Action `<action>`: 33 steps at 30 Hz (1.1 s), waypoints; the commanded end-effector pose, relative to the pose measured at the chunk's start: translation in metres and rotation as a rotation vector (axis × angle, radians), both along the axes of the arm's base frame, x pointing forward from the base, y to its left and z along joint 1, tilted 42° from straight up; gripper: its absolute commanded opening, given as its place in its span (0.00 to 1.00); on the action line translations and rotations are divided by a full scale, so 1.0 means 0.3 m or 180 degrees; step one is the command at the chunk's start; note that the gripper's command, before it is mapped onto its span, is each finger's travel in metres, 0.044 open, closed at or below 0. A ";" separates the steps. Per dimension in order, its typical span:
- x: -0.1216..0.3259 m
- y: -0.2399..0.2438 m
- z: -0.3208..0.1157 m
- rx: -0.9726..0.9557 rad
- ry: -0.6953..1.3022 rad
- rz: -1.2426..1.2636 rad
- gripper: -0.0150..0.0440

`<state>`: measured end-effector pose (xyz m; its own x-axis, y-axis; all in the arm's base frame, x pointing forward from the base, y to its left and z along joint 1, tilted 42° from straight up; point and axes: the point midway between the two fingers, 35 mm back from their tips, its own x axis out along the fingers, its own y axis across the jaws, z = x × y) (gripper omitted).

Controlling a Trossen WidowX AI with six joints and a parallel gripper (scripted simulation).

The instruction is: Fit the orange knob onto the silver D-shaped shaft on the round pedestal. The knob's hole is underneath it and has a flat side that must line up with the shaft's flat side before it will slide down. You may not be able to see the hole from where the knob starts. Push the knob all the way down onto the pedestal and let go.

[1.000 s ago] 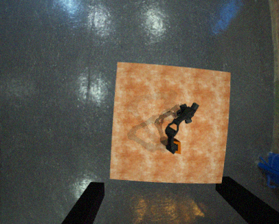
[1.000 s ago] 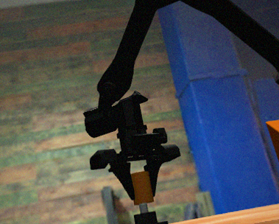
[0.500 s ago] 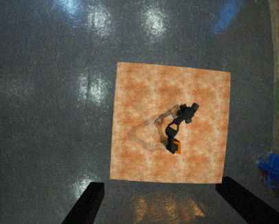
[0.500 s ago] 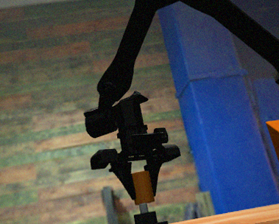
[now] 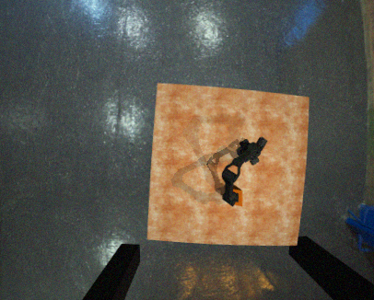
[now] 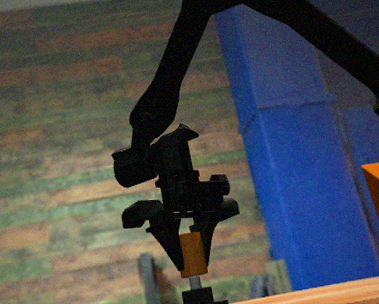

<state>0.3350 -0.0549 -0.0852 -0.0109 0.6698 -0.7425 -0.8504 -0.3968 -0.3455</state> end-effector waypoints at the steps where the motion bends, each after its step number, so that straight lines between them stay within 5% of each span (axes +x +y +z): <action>1: 0.021 -0.010 0.011 -0.0026 -0.0057 0.0016 0.25; 33: -0.002 0.000 0.006 -0.0025 -0.0056 0.0016 0.25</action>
<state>0.3373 -0.0533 -0.0846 -0.0052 0.6649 -0.7469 -0.8420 -0.4058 -0.3554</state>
